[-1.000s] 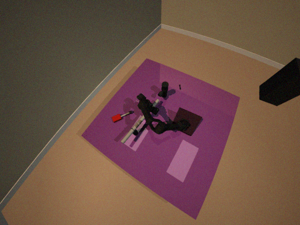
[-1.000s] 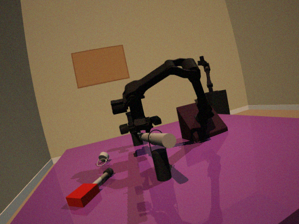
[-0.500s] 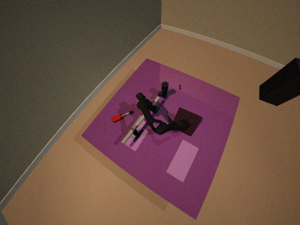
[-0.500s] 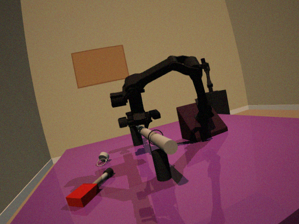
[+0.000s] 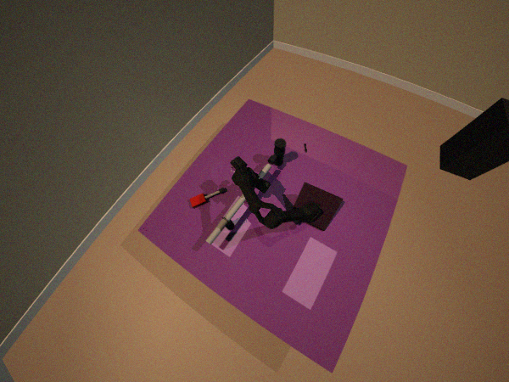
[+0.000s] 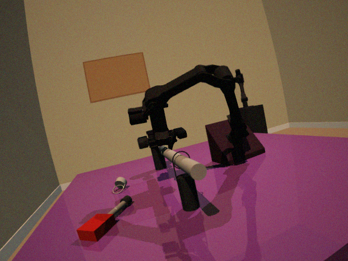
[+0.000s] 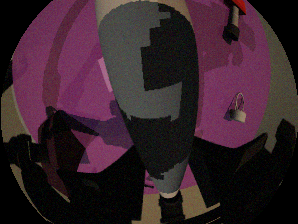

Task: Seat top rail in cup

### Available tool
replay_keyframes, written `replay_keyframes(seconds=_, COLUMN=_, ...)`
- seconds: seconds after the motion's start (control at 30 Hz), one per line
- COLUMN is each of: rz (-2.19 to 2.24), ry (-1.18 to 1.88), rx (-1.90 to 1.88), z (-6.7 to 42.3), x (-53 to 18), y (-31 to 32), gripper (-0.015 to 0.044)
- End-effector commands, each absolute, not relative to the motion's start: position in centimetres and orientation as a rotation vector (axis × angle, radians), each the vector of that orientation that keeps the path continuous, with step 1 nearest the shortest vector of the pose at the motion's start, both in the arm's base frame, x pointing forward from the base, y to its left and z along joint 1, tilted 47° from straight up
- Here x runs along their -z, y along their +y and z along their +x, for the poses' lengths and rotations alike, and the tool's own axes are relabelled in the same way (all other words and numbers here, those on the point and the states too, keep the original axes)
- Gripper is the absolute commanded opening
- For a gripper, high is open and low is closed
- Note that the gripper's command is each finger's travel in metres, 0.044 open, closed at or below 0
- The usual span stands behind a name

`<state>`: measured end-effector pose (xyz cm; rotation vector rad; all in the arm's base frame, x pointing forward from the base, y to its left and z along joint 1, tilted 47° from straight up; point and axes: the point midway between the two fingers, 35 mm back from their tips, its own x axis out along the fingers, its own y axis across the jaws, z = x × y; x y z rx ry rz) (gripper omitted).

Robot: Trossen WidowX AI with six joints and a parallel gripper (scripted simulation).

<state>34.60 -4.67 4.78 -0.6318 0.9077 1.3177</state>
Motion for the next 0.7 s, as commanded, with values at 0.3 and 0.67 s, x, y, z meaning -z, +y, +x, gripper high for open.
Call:
replay_keyframes(seconds=0.3, rz=-0.636, ry=0.906, rx=-1.310, z=34.75, x=-5.16, y=-5.48, gripper=0.0000)
replay_keyframes(seconds=0.67, rz=-0.636, ry=0.906, rx=-1.312, z=34.69, x=-4.98, y=-5.84, gripper=0.0000)
